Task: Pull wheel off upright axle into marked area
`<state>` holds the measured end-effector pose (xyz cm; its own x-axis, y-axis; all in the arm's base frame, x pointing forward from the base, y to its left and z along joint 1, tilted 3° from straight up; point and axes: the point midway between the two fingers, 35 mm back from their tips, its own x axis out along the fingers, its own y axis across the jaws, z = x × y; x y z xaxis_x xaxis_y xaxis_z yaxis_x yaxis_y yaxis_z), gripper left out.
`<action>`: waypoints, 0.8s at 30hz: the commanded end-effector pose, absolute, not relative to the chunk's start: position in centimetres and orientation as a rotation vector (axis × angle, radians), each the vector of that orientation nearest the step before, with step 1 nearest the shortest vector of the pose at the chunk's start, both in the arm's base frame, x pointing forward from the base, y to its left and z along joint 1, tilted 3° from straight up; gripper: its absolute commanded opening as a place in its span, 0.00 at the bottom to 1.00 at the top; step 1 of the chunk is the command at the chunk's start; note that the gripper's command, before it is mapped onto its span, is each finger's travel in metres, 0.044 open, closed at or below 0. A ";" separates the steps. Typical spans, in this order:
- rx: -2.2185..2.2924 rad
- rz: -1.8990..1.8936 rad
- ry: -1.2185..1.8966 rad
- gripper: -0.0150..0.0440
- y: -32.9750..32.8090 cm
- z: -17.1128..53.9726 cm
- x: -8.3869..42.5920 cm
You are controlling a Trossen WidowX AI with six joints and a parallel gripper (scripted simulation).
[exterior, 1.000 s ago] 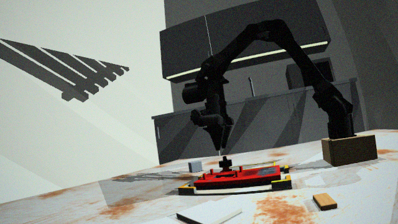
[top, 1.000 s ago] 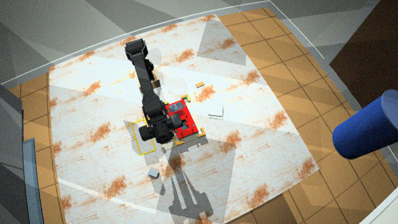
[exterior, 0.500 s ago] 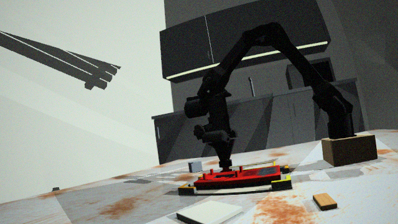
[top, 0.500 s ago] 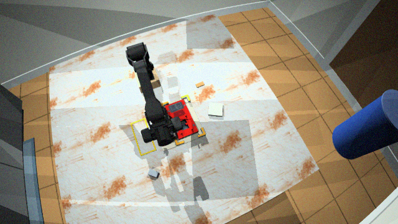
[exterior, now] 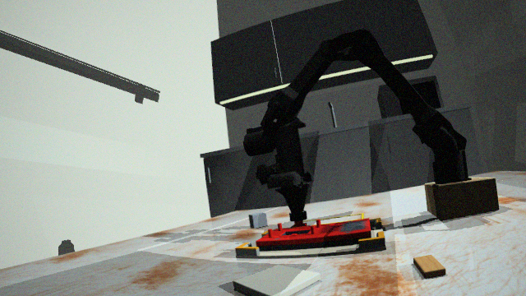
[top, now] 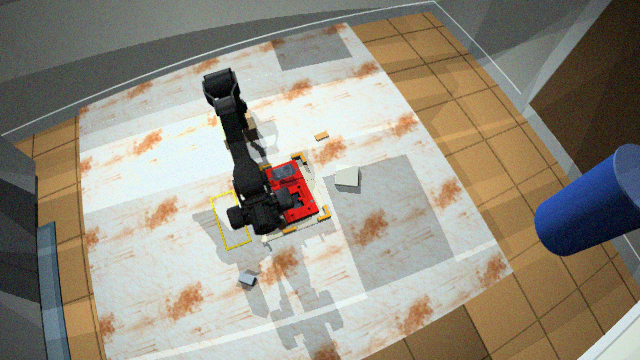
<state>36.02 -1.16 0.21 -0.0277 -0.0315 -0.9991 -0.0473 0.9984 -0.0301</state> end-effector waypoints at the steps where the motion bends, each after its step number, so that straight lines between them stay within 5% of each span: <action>1: -0.061 0.012 1.597 0.25 -1.1 0.4 36.1; 24: -0.062 0.012 1.596 0.25 -1.1 1.2 36.1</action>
<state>36.09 -1.15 0.66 -0.0282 -0.0315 -0.9991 -0.0474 0.9984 -0.0302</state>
